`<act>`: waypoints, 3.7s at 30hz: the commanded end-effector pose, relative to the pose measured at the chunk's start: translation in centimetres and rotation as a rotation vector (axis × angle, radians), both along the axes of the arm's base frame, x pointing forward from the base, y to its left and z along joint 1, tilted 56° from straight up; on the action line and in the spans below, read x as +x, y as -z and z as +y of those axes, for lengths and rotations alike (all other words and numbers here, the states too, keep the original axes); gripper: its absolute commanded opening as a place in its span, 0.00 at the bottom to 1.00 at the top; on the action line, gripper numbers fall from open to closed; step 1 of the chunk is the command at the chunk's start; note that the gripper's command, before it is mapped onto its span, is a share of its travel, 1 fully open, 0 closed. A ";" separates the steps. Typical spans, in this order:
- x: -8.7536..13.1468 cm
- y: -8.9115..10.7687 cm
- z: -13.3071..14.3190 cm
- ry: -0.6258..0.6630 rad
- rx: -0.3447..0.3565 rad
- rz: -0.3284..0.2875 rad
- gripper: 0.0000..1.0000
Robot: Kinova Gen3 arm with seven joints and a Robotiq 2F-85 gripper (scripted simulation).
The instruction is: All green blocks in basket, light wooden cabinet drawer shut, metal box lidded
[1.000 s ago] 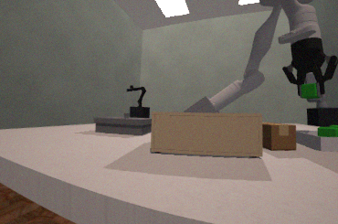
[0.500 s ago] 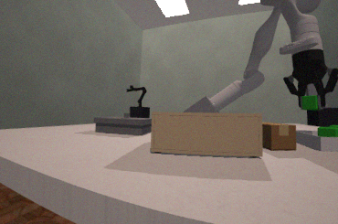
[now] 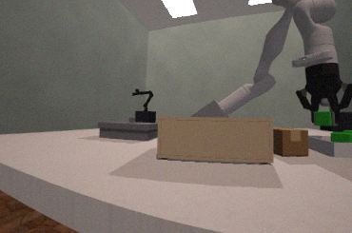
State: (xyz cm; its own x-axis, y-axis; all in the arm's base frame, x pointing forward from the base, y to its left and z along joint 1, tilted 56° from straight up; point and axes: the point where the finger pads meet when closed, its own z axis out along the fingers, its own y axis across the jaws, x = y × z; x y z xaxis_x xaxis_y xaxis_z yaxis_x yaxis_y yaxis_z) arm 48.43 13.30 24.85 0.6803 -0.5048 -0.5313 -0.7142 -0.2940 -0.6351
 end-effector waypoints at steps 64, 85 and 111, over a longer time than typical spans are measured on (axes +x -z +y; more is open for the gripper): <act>0.9 2.7 3.8 0.002 0.000 -0.001 0.10; 0.9 2.7 3.8 0.002 0.000 -0.001 0.58; 0.9 2.7 3.8 0.002 0.000 -0.001 0.58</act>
State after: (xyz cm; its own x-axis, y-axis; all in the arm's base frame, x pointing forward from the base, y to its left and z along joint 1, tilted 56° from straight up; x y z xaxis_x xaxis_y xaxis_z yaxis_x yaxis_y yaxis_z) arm 49.25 17.18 22.17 0.6803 -0.5049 -0.5314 -0.7143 -0.2939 -0.6352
